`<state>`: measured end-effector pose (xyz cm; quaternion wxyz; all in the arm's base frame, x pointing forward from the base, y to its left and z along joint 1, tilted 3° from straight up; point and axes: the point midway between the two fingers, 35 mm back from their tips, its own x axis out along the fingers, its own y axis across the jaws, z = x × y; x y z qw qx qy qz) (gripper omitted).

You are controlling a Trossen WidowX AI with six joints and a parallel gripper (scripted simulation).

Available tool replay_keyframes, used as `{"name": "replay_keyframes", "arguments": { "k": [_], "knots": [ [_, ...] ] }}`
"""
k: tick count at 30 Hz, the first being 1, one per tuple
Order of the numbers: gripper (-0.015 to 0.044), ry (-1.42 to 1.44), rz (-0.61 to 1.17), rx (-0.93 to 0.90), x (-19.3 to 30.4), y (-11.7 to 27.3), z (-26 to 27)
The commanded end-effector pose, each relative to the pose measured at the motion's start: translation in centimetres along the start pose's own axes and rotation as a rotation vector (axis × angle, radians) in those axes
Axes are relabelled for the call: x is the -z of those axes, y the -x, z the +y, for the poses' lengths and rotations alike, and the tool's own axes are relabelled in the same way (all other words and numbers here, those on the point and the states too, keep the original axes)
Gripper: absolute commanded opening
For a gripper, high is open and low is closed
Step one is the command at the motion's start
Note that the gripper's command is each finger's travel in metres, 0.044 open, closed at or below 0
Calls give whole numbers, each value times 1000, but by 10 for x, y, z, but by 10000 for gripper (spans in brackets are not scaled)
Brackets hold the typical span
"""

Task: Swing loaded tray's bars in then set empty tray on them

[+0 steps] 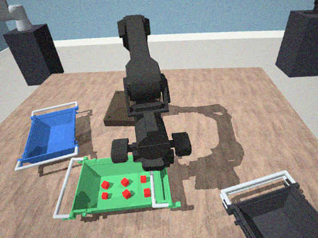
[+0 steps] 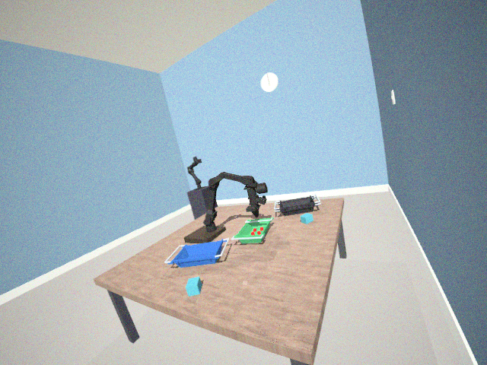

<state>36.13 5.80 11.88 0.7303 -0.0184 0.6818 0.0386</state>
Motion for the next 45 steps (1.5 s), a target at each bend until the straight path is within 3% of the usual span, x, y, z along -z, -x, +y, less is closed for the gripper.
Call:
{"name": "replay_keyframes", "arguments": {
  "k": [1, 8, 17, 18, 32, 45],
  "knots": [
    [88, 0, -1, 0, 0, -1, 0],
    [88, 0, -1, 0, -1, 5, 0],
    [88, 0, 1, 0, 3, 88, -1],
    [88, -24, 5, 1, -1, 59, -1],
    [88, -1607, -8, 7, -38, 37, -119],
    [88, -2412, -20, 3, -39, 24, -187]
  ]
}}
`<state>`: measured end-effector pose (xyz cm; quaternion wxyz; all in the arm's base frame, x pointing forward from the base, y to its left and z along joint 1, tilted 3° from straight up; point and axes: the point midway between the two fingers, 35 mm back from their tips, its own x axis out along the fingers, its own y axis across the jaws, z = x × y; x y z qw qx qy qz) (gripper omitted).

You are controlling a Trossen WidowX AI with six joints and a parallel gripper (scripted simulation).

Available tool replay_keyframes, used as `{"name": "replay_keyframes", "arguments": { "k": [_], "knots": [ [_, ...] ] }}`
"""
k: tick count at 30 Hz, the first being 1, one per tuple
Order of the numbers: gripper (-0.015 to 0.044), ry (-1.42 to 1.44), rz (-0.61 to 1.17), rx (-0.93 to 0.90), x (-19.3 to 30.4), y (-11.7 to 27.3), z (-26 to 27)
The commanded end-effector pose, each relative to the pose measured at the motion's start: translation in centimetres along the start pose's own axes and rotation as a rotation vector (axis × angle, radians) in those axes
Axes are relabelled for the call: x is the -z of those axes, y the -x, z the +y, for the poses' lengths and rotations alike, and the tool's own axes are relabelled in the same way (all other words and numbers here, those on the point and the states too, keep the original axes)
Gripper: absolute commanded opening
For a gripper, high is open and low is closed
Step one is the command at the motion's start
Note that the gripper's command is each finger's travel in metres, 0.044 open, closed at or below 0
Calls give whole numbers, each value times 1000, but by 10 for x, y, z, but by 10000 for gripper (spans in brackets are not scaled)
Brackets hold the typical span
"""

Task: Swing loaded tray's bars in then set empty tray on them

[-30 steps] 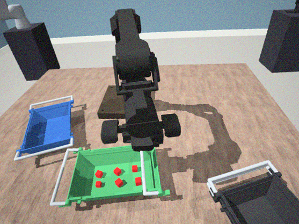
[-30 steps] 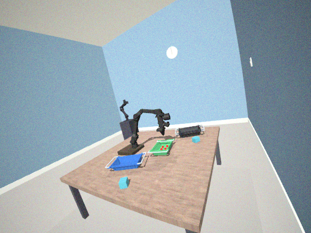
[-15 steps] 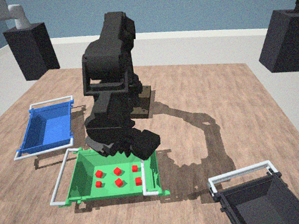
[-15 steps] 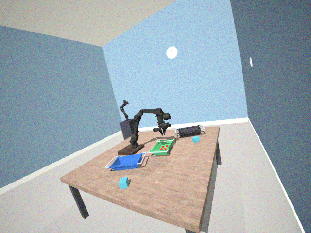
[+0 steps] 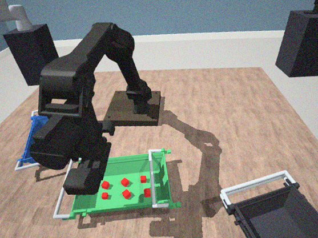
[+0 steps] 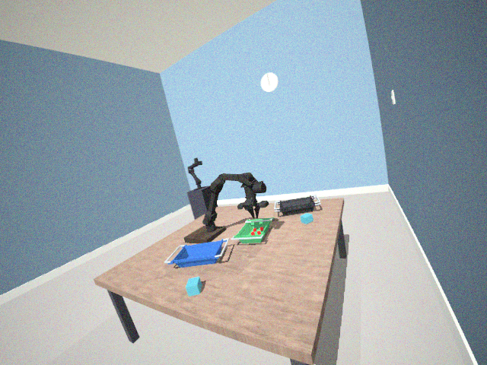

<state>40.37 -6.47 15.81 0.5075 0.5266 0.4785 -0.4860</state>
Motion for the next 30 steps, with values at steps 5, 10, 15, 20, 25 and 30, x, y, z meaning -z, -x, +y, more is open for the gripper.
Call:
{"name": "replay_keyframes", "arguments": {
  "k": [5, 10, 15, 20, 25, 30],
  "knots": [
    [88, -1049, 5, -1, -88, -23, 10],
    [88, -1364, 5, -2, -116, -30, 8],
    [88, -1461, 4, -3, -124, -32, 7],
    [88, -1461, 4, -3, -124, -32, 7],
    [88, -1461, 4, -3, -124, -32, 7],
    [88, -1461, 4, -3, -124, -35, 7]
  ]
}}
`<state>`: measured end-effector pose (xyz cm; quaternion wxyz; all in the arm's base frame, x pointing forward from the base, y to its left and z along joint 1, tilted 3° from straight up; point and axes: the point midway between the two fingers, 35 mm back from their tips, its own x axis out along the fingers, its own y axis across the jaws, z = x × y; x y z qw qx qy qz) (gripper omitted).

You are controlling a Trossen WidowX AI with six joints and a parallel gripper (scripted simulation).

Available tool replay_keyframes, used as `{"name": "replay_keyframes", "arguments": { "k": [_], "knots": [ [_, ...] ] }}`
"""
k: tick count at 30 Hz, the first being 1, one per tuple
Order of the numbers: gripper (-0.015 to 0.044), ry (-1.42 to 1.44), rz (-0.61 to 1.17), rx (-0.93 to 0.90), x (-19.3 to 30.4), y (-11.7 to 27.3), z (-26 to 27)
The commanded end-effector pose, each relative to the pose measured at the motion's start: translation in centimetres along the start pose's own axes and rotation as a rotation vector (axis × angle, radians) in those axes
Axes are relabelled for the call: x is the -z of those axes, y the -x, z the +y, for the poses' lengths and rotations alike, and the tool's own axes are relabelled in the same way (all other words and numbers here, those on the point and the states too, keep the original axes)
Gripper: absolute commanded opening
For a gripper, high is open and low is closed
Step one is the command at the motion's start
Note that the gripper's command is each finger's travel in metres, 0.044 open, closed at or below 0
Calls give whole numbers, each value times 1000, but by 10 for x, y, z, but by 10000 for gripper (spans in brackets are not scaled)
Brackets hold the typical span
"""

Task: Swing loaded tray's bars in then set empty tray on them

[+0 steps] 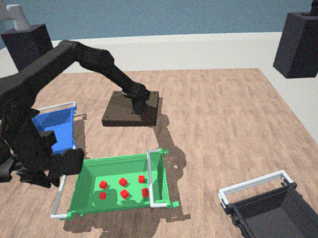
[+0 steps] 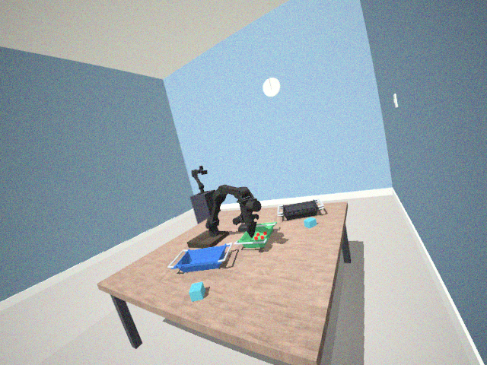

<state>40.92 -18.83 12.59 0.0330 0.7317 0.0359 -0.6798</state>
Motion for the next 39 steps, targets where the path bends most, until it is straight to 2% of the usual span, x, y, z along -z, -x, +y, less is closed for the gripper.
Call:
{"name": "replay_keyframes", "arguments": {
  "k": [1, 20, 28, 39],
  "knots": [
    [88, -15, 2, 4, 1, -5, 1],
    [88, -15, 2, 4, 1, -60, 0],
    [88, -15, 2, 5, 1, -36, -13],
    [88, -15, 2, 7, 1, -26, -37]
  ]
}}
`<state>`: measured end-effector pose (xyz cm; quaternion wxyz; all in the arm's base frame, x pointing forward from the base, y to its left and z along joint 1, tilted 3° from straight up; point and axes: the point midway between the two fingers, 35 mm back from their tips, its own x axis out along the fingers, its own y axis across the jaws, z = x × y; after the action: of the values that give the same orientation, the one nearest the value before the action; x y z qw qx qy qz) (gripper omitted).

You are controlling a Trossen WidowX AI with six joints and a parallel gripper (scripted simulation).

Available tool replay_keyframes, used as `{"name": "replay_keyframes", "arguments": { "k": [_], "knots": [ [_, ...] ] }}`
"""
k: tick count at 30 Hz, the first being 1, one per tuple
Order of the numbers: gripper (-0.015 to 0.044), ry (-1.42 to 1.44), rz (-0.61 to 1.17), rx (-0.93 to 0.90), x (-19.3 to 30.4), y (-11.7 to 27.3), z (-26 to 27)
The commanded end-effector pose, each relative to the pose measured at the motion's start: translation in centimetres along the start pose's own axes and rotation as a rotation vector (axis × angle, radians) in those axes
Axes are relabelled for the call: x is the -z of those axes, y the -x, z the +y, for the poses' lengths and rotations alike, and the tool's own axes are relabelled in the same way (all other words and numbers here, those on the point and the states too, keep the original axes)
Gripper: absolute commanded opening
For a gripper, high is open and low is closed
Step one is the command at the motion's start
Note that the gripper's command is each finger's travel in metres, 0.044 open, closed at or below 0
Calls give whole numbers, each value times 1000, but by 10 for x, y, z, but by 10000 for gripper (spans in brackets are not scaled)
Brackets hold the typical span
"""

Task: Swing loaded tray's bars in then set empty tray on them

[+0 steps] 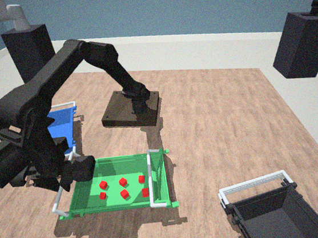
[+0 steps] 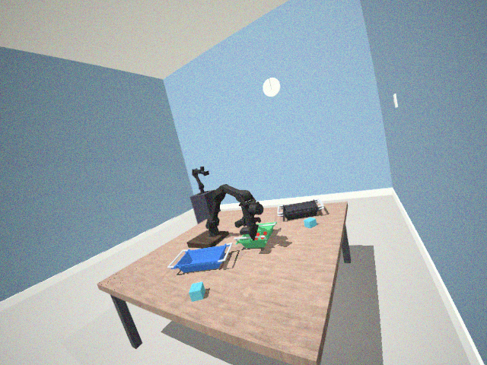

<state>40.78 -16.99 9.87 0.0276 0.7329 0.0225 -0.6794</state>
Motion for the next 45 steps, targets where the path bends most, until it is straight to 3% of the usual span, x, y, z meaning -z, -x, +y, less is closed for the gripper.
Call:
{"name": "replay_keyframes", "arguments": {
  "k": [1, 14, 25, 45],
  "knots": [
    [88, 11, 0, 20, 2, 2, -20],
    [88, 11, 0, 24, 2, -19, -57],
    [88, 11, 0, 23, 2, 22, -53],
    [88, 13, -2, 29, 3, 14, -54]
  ]
}}
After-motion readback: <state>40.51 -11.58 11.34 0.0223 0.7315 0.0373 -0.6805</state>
